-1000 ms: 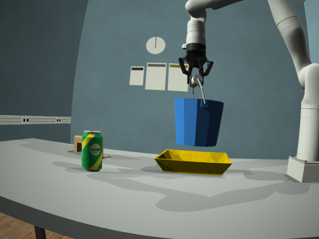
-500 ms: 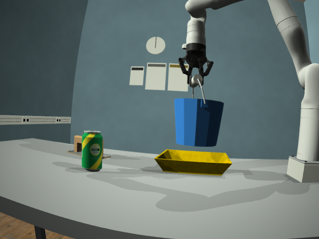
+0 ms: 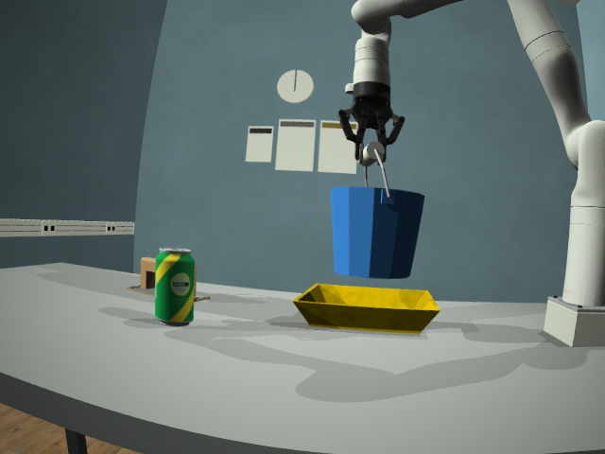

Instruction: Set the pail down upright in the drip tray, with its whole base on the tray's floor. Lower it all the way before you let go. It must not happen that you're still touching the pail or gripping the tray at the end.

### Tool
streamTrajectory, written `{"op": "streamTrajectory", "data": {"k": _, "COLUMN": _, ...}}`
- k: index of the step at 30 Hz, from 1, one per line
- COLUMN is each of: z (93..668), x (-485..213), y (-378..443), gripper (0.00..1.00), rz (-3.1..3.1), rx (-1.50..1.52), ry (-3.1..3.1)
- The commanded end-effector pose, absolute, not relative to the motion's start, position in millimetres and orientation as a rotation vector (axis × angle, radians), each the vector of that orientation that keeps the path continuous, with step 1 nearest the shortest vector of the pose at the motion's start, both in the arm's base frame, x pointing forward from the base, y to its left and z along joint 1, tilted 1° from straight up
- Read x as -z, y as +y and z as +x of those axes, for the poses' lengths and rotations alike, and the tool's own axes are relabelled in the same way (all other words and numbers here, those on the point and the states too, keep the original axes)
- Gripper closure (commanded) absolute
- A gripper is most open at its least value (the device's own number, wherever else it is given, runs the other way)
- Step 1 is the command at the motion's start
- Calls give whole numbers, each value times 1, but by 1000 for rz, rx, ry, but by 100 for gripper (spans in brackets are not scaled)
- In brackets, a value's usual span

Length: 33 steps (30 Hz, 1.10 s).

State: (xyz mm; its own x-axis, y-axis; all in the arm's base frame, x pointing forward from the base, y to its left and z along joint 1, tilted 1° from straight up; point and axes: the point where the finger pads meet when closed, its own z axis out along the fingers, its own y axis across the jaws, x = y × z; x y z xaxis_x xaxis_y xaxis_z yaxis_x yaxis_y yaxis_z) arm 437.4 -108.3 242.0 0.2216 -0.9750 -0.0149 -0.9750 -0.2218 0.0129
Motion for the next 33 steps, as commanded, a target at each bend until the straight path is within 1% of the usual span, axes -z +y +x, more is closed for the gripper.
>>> {"op": "streamTrajectory", "data": {"k": 1, "z": 438, "x": -243, "y": -108, "gripper": 90, "rz": 2455, "rx": 28, "ry": -1960}}
{"op": "streamTrajectory", "data": {"k": 33, "z": 438, "x": -229, "y": -108, "gripper": 90, "rz": 2455, "rx": 28, "ry": -1960}}
